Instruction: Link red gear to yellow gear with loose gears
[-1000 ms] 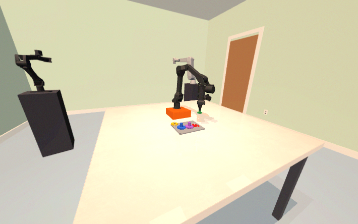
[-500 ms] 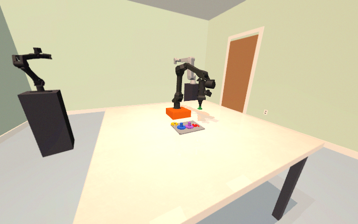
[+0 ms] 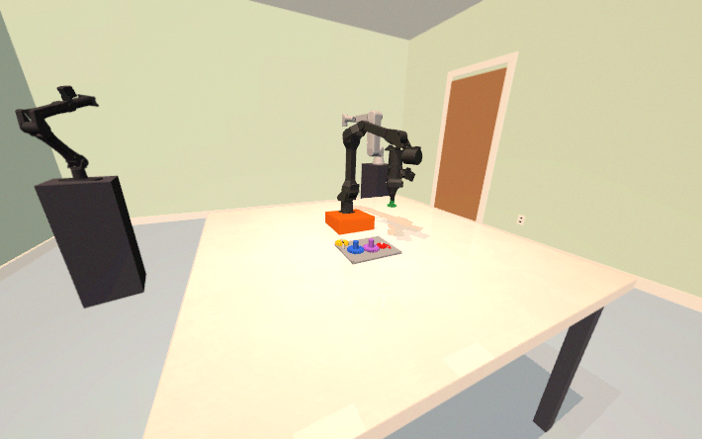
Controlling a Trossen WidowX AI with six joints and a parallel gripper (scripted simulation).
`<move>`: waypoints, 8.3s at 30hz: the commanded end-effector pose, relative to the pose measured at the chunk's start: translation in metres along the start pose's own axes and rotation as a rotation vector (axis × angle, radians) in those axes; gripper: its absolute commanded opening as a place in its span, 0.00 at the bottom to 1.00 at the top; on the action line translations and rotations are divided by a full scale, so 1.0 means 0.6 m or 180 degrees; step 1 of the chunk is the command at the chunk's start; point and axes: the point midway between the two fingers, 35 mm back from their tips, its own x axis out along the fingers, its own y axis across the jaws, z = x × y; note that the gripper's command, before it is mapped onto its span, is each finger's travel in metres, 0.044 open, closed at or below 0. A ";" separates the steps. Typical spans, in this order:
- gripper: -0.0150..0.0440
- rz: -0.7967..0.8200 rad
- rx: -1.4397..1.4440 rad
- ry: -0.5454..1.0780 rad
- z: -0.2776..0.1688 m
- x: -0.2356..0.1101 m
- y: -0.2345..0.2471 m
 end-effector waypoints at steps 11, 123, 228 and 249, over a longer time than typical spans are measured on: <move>0.25 -0.0022 -0.0010 -0.0025 -0.014 0.004 -0.040; 0.25 -0.0053 -0.0007 0.0026 -0.310 0.125 -0.298; 0.25 -0.0057 0.1180 0.0016 -0.310 0.211 -0.298; 0.49 -0.0057 0.0834 0.0018 -0.308 0.132 -0.299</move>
